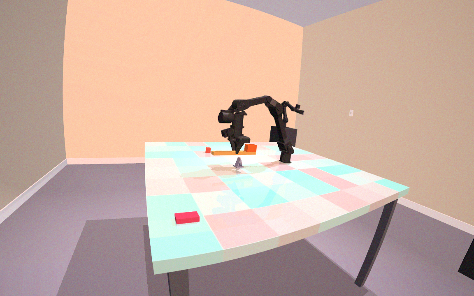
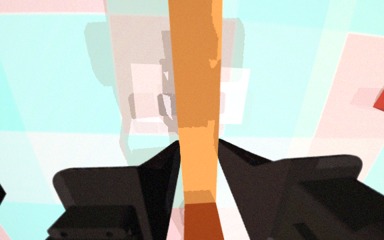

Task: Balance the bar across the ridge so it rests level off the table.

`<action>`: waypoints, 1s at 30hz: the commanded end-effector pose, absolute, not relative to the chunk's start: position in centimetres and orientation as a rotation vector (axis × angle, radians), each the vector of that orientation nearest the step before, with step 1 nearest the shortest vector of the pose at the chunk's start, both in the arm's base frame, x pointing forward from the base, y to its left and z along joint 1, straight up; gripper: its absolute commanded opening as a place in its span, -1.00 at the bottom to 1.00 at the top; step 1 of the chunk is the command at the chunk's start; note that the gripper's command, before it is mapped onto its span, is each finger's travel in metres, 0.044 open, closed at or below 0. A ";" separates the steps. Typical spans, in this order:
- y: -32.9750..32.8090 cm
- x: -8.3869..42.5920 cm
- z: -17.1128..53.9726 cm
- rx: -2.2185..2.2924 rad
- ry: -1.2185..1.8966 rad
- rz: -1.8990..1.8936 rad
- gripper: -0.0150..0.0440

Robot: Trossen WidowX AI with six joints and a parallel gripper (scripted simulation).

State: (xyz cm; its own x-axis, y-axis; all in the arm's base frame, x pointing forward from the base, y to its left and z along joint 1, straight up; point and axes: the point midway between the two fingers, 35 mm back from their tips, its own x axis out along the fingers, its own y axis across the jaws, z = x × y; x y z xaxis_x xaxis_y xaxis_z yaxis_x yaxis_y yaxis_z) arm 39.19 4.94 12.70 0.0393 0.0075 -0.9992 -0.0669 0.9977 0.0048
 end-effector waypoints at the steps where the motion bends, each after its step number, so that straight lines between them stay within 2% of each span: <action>1: 4.8 39.2 12.2 -0.048 1.528 0.054 -0.49; 30: 4.7 39.2 11.4 -0.047 1.528 0.053 -0.49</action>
State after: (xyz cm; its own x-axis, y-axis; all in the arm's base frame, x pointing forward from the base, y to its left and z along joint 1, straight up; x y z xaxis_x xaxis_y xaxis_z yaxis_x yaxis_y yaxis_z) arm 39.13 4.71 11.42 0.0393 0.0072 -0.9992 -0.0615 0.9981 0.0048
